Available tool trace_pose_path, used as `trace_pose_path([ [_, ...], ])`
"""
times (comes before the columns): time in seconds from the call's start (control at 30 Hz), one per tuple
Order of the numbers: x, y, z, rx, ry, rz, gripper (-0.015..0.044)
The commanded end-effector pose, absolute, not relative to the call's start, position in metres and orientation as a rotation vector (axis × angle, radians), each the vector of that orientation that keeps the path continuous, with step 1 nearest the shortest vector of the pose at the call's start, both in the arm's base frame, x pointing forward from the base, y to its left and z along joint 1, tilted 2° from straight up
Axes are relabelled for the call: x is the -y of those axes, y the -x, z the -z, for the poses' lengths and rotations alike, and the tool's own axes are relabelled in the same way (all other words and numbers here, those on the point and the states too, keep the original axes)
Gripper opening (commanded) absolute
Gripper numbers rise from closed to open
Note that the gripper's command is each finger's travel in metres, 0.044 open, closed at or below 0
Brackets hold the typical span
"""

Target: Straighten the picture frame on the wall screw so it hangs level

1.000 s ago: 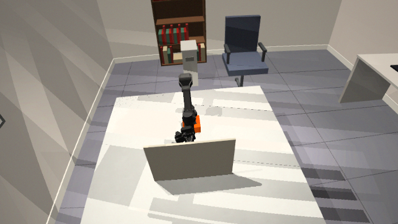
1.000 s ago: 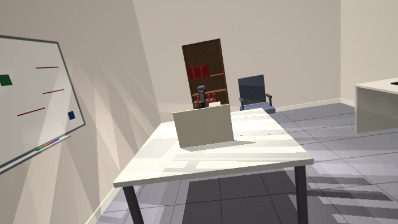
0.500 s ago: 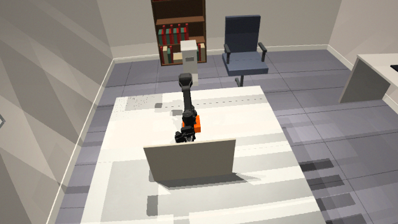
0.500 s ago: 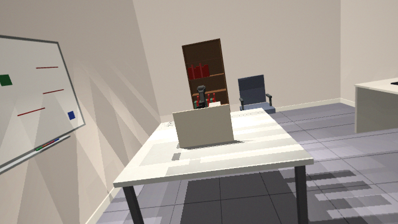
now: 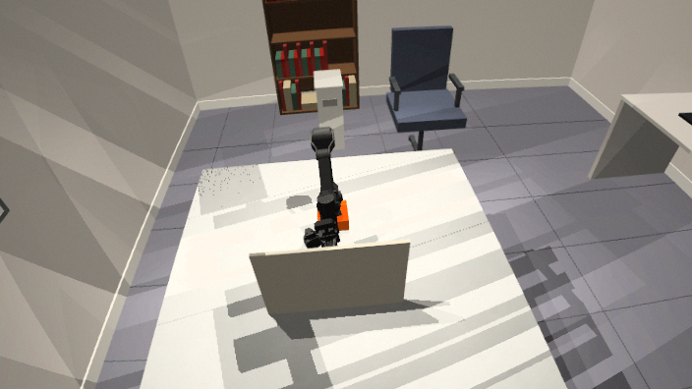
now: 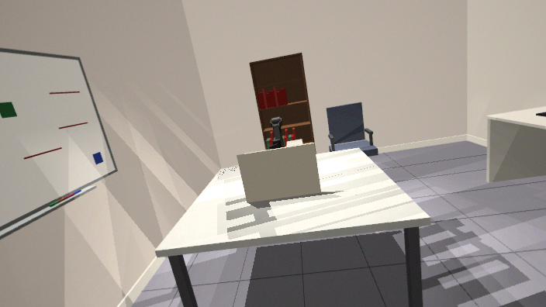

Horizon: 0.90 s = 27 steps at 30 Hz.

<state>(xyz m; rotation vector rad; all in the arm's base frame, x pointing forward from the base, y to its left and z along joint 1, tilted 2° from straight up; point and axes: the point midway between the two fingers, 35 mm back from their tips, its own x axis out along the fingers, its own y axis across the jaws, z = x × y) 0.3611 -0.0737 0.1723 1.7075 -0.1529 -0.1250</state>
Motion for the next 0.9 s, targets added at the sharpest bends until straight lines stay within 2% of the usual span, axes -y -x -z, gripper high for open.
trace_pose_path([
  [0.0, 0.0745, -0.3612, -0.1722, 0.156, -1.701, 0.128, 0.0082],
  [0.17, 0.0745, -0.3612, -0.1722, 0.156, -1.701, 0.128, 0.0049],
  [0.23, 0.0745, -0.3612, -0.1722, 0.156, -1.701, 0.128, 0.0000],
  [0.87, 0.0743, -0.3611, -0.1760, 0.156, -1.701, 0.128, 0.0000],
])
